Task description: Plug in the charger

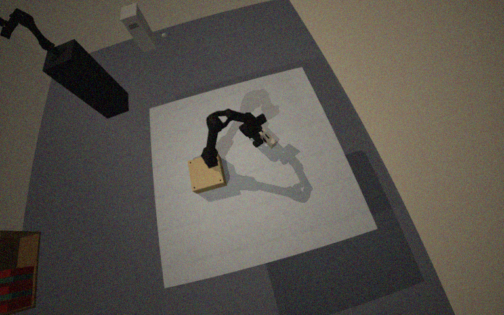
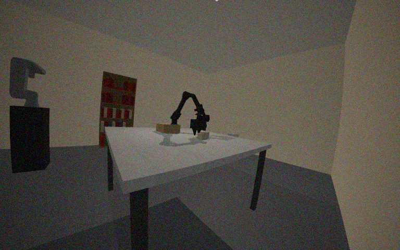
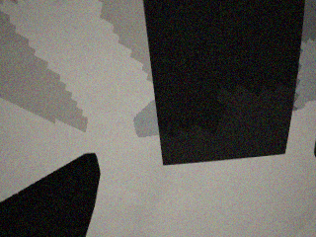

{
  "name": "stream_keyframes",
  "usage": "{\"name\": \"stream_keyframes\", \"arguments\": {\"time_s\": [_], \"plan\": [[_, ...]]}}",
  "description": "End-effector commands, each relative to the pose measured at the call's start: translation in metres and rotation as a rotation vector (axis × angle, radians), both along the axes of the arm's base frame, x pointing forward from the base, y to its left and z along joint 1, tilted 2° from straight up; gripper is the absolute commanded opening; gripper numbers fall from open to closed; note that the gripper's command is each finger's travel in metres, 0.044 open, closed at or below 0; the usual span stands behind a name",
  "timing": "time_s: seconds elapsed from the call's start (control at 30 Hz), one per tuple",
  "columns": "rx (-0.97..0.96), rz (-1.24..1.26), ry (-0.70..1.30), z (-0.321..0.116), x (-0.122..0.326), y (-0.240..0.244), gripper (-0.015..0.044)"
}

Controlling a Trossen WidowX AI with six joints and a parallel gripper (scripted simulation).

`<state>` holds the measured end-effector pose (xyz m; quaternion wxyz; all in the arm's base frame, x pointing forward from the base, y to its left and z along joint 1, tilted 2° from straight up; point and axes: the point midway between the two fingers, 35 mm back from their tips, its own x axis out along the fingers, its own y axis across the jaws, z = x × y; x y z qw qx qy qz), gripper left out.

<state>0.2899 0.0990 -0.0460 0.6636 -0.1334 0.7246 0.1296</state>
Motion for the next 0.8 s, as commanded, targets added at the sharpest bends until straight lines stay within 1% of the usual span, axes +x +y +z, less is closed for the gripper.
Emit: {"name": "stream_keyframes", "arguments": {"time_s": [0.0,0.7,0.77], "plan": [[0.006,0.005,-0.005,0.001,-0.003,-0.001,0.044],[0.006,0.005,-0.005,0.0,-0.024,-0.009,0.044],[0.005,-0.011,-0.036,0.003,-0.02,-0.008,0.044]]}}
